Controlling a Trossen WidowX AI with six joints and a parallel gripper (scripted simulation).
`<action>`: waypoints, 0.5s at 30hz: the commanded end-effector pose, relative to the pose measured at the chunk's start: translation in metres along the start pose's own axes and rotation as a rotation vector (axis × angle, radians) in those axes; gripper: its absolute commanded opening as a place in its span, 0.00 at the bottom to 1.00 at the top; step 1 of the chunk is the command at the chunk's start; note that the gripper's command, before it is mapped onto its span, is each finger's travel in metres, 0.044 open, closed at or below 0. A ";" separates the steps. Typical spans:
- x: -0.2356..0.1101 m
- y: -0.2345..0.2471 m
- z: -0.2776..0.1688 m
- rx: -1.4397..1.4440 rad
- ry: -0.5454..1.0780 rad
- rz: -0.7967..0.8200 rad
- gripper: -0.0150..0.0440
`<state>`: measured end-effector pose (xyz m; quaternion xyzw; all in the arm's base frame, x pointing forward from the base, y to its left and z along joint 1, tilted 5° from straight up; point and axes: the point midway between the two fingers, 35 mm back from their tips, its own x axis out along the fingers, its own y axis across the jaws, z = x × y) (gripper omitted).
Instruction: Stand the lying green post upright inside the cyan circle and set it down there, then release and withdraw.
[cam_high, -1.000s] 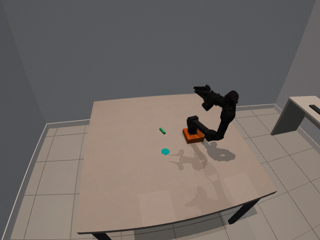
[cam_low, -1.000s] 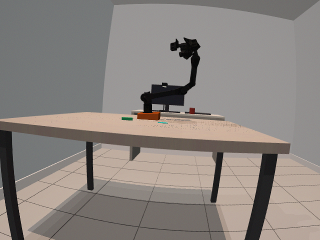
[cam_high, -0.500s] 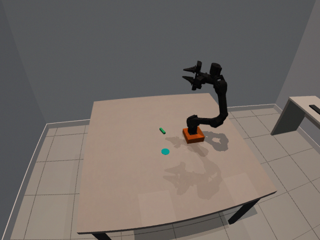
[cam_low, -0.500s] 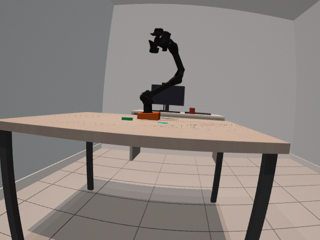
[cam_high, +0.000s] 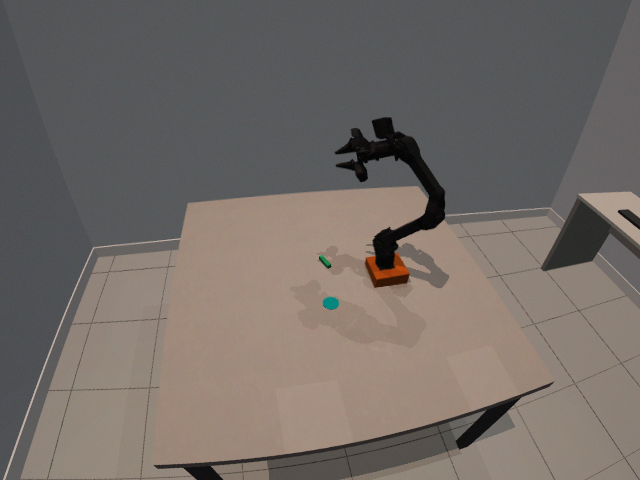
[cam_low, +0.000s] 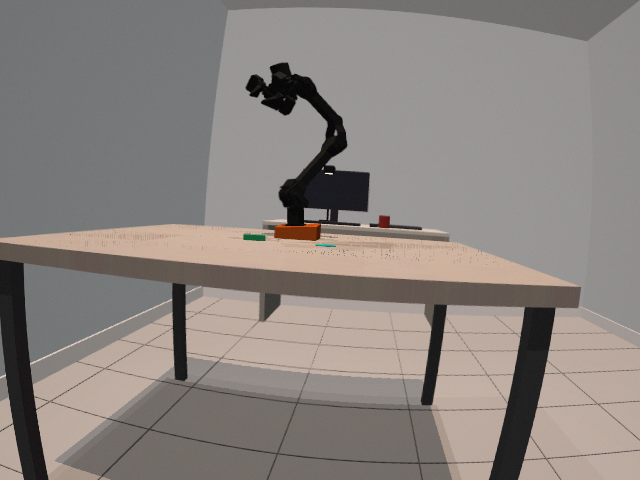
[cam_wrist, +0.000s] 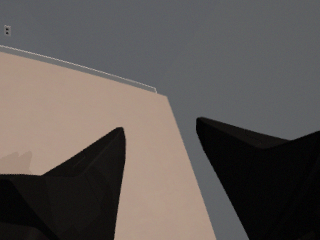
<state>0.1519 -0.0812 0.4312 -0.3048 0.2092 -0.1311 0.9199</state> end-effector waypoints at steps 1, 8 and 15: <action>0.029 0.005 -0.021 0.201 0.087 0.075 0.65; 0.083 0.030 -0.062 0.583 0.312 0.188 0.65; 0.126 0.069 -0.101 0.896 0.597 0.218 0.65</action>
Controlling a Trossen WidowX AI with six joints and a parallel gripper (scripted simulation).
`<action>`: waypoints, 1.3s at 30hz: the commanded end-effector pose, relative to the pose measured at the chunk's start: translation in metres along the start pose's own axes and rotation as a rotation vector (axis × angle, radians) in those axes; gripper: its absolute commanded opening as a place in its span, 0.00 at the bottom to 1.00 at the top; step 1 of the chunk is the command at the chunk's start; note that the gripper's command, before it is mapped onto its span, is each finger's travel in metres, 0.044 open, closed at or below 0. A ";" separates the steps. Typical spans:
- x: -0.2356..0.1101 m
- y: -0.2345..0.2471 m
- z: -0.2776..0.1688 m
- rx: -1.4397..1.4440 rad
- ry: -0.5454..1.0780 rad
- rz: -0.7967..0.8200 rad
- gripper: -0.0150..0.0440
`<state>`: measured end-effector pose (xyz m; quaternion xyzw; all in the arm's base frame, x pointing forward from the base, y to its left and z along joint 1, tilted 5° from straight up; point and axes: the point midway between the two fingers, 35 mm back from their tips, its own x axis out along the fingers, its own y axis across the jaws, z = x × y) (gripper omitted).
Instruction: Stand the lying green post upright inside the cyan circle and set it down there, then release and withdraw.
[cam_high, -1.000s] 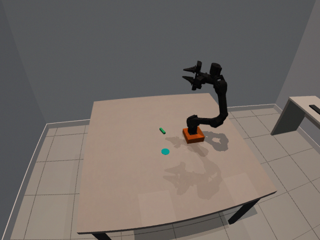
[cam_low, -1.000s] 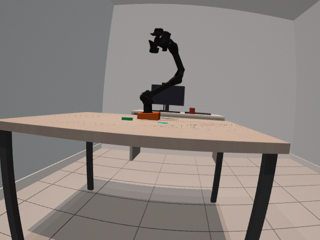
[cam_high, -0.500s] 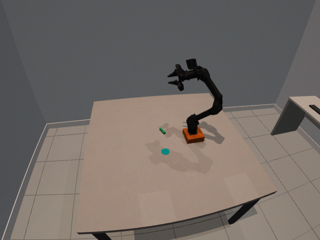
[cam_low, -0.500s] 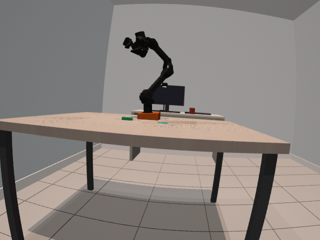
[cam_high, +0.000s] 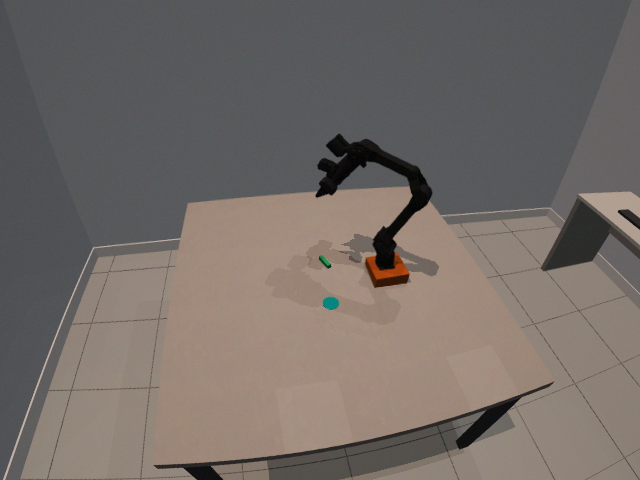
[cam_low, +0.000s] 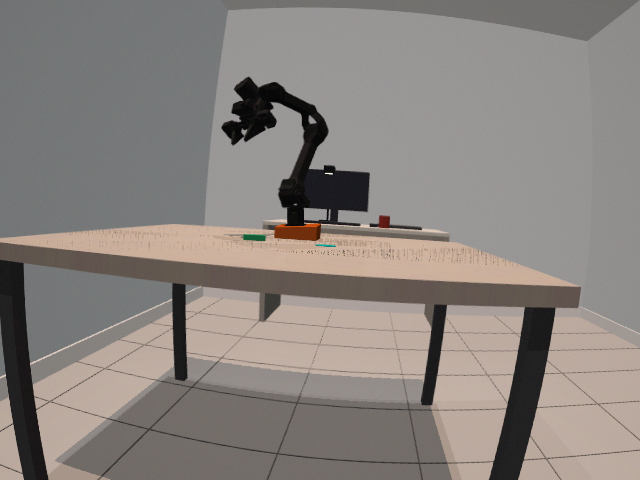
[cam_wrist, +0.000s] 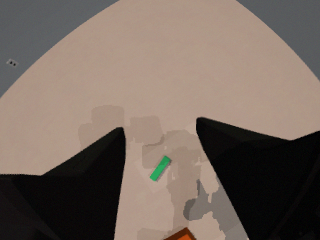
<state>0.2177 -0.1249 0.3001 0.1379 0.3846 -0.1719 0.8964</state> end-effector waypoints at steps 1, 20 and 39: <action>0.029 0.000 -0.017 0.152 0.124 -0.022 0.65; 0.120 0.010 -0.109 0.668 0.547 -0.384 0.65; 0.213 -0.009 -0.180 0.668 0.548 -0.385 0.47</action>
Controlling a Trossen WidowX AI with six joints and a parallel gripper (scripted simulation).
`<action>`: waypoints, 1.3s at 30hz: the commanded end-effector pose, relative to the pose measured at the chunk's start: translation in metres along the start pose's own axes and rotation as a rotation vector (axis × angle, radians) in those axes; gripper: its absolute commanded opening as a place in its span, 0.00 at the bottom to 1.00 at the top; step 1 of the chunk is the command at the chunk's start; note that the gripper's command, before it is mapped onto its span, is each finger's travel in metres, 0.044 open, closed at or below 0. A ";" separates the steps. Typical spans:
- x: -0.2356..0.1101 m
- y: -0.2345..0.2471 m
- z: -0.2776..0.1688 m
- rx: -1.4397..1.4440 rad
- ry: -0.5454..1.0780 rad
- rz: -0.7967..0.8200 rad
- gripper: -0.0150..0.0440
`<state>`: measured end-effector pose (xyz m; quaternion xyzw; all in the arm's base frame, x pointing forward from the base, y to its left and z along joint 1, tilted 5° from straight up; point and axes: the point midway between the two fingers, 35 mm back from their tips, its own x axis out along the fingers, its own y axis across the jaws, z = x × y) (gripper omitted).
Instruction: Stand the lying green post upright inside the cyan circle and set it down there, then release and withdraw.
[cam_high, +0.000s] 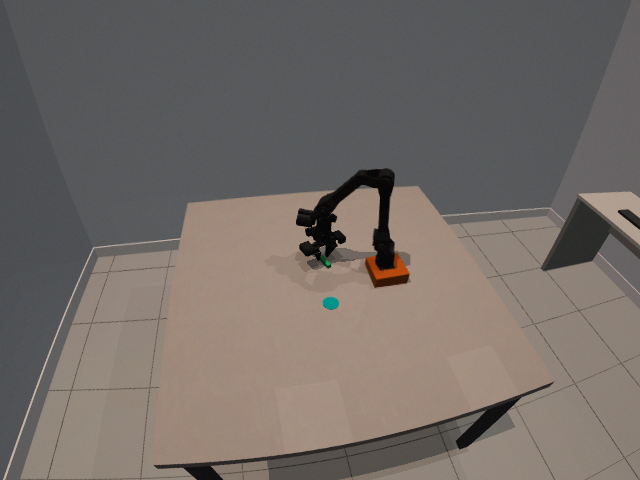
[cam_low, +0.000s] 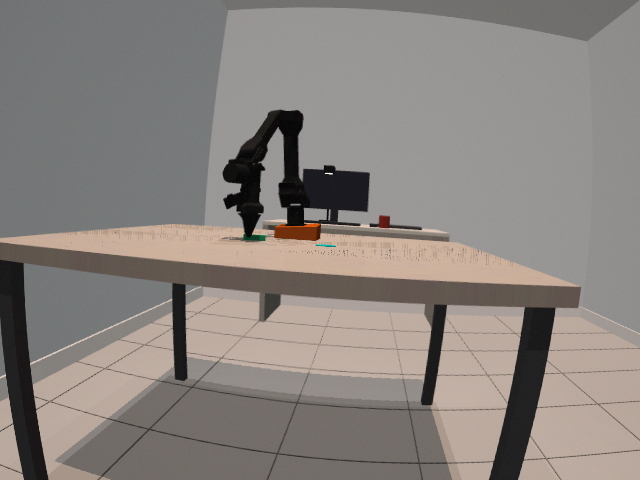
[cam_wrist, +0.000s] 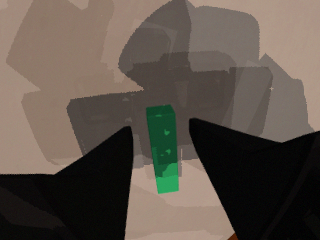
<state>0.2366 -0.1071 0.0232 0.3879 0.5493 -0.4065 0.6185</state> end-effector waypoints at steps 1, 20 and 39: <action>0.001 0.000 0.001 -0.005 -0.005 -0.001 0.43; -0.033 0.004 0.005 -0.005 -0.005 0.000 0.29; -0.093 0.004 0.004 -0.005 -0.005 0.000 0.29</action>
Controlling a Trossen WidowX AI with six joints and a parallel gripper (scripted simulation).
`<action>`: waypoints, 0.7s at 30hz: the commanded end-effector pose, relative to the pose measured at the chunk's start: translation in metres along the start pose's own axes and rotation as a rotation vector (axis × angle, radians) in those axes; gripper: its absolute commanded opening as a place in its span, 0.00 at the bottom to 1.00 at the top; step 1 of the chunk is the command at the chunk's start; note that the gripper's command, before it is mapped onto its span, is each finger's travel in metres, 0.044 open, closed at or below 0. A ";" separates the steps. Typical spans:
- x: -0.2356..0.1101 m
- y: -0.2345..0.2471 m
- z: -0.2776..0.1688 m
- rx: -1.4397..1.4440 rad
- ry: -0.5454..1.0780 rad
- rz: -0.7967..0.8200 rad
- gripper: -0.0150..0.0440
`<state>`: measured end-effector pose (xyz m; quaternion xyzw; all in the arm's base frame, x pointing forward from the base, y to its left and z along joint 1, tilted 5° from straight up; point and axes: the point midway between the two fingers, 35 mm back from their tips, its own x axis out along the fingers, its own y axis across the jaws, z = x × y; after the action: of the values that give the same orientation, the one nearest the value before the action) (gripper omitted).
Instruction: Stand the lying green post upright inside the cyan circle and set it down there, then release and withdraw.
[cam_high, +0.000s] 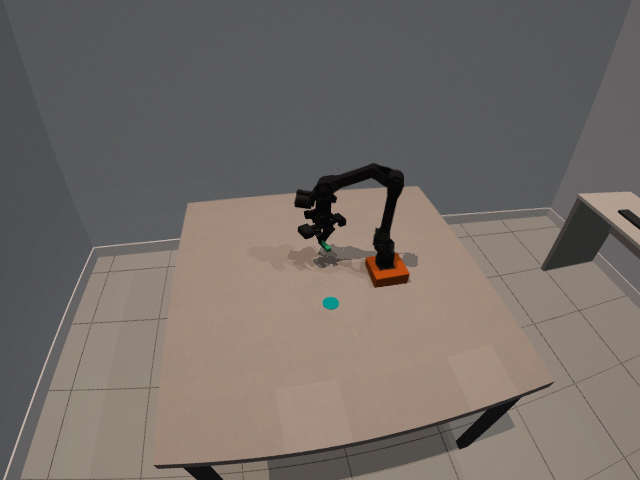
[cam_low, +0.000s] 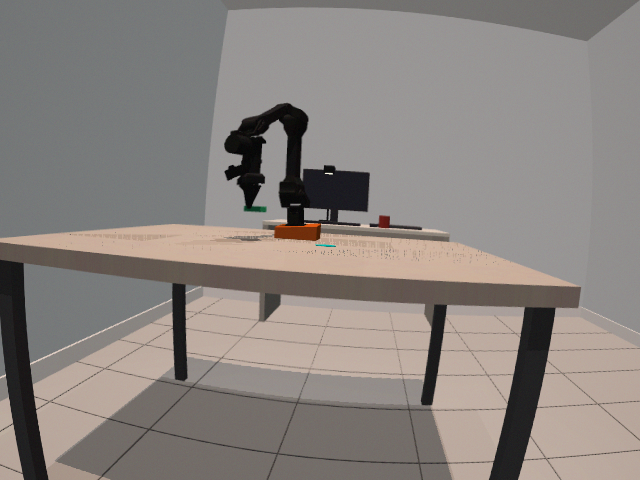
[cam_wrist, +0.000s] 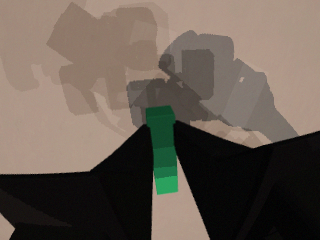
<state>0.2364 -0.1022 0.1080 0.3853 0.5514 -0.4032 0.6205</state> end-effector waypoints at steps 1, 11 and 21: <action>-0.012 -0.001 0.000 0.005 -0.006 -0.001 0.29; -0.033 -0.003 -0.004 -0.014 -0.005 -0.001 0.29; -0.037 0.021 -0.025 -0.305 -0.003 0.013 0.29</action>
<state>0.2414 -0.0744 0.1417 0.3128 0.5925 -0.3313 0.6644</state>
